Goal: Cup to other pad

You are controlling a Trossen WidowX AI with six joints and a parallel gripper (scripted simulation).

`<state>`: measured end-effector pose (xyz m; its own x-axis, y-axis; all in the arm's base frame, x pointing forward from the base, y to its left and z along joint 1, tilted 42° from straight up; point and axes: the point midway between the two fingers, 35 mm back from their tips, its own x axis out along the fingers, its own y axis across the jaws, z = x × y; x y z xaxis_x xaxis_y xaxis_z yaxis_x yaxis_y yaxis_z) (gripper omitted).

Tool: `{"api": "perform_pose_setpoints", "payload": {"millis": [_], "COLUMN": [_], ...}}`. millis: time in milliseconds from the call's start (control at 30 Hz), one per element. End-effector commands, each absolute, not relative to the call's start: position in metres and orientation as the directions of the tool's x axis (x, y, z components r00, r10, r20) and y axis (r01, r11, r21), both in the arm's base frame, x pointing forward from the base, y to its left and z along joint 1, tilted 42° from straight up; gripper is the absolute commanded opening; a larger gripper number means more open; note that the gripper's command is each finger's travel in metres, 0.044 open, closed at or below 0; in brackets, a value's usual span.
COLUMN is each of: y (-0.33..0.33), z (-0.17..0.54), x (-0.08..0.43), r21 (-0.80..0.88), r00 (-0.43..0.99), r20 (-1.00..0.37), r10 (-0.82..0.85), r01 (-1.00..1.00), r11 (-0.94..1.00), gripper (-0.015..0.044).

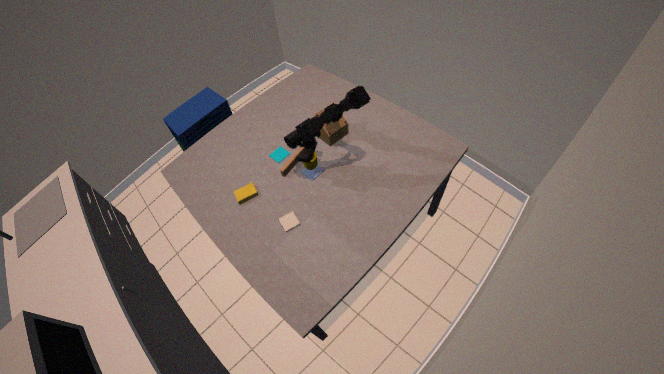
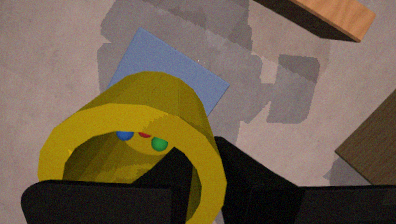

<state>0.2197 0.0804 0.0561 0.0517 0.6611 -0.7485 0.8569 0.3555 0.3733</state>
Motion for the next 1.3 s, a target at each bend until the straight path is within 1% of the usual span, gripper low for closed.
{"api": "perform_pose_setpoints", "payload": {"millis": [0, 367, 900, 1267], "y": [0.071, 0.059, 0.062, 0.048], "z": [0.067, 0.075, 0.072, 0.060], "x": [0.221, 0.214, 0.214, 0.218], "r21": [0.384, 0.383, 0.375, 0.379], "r00": [0.061, 0.059, 0.053, 0.057], "r20": [-0.747, -0.746, -0.745, -0.747], "r10": [0.662, 0.664, 0.664, 0.663], "r01": [0.852, 0.853, 0.857, 0.855], "r11": [0.355, 0.354, 0.352, 0.354], "gripper": [0.0000, 0.0000, 0.0000, 0.0000]}}
